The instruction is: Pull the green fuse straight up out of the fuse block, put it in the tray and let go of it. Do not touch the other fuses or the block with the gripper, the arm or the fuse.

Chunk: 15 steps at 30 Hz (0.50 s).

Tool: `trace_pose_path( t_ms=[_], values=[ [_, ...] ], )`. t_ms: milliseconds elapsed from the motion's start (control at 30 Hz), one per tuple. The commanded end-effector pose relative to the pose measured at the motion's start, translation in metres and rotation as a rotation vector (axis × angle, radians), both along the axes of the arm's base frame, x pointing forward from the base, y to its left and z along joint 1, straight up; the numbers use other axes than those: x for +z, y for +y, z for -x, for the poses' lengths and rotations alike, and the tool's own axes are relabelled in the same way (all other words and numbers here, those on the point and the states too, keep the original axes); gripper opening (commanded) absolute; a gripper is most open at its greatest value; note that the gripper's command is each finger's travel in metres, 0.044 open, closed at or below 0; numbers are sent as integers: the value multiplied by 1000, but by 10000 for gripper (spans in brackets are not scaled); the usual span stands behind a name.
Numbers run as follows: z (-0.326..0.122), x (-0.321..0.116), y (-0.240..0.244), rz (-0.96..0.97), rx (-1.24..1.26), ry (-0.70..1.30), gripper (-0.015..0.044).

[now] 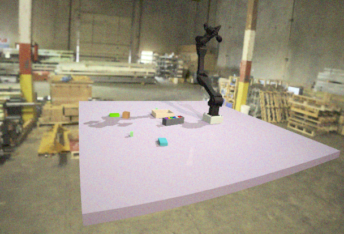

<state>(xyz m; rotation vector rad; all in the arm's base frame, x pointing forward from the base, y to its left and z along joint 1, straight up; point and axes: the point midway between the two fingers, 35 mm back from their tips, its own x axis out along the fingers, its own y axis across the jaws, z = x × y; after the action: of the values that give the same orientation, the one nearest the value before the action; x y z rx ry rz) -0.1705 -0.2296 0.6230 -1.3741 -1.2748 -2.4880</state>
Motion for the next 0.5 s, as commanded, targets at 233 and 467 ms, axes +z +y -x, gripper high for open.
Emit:
trace_pose_path(
  t_ms=[233,467],
  values=[
    [-13,24,79,104,-142,69,74],
    [-47,32,183,246,-384,145,74]
  ],
)
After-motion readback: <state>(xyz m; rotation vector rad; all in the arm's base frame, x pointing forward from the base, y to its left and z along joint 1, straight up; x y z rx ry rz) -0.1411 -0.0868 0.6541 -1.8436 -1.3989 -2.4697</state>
